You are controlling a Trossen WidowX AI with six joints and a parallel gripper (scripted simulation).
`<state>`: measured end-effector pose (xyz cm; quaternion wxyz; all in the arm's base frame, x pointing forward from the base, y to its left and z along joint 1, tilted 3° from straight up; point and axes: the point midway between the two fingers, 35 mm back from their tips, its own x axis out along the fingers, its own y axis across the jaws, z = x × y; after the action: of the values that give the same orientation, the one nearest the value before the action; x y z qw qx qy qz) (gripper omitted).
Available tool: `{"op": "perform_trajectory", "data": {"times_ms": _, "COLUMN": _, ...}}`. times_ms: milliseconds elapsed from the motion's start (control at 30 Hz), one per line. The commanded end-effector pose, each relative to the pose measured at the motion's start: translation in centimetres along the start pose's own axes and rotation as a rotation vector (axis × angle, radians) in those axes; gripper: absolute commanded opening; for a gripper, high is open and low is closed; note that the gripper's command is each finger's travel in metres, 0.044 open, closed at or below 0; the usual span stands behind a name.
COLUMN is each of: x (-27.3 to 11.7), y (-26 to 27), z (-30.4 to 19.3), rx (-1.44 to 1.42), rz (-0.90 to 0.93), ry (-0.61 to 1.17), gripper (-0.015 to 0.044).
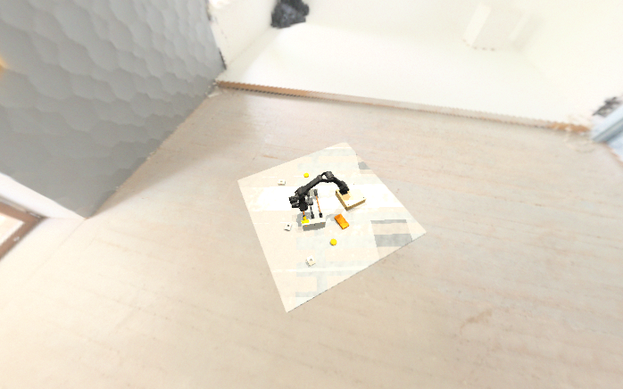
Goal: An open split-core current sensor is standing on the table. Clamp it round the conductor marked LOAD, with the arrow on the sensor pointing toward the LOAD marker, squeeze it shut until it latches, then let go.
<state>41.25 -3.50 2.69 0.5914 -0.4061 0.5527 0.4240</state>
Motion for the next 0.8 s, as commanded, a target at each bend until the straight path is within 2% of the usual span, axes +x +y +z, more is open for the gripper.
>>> {"op": "perform_trajectory", "data": {"times_ms": 0, "x": -0.01, "y": 0.01, "z": -0.01, "rx": 0.000, "rz": 0.001, "ry": 0.000, "gripper": 0.0256}}
{"op": "perform_trajectory", "data": {"times_ms": 300, "x": -0.01, "y": 0.01, "z": -0.01, "rx": 0.000, "rz": 0.001, "ry": 0.000, "gripper": 0.0256}}
{"op": "perform_trajectory", "data": {"times_ms": 533, "x": -0.01, "y": 0.01, "z": -0.01, "rx": 0.000, "rz": 0.001, "ry": 0.000, "gripper": 0.0440}}
{"op": "perform_trajectory", "data": {"times_ms": 767, "x": -0.01, "y": 0.01, "z": -0.01, "rx": 0.000, "rz": 0.001, "ry": 0.000, "gripper": 0.0440}}
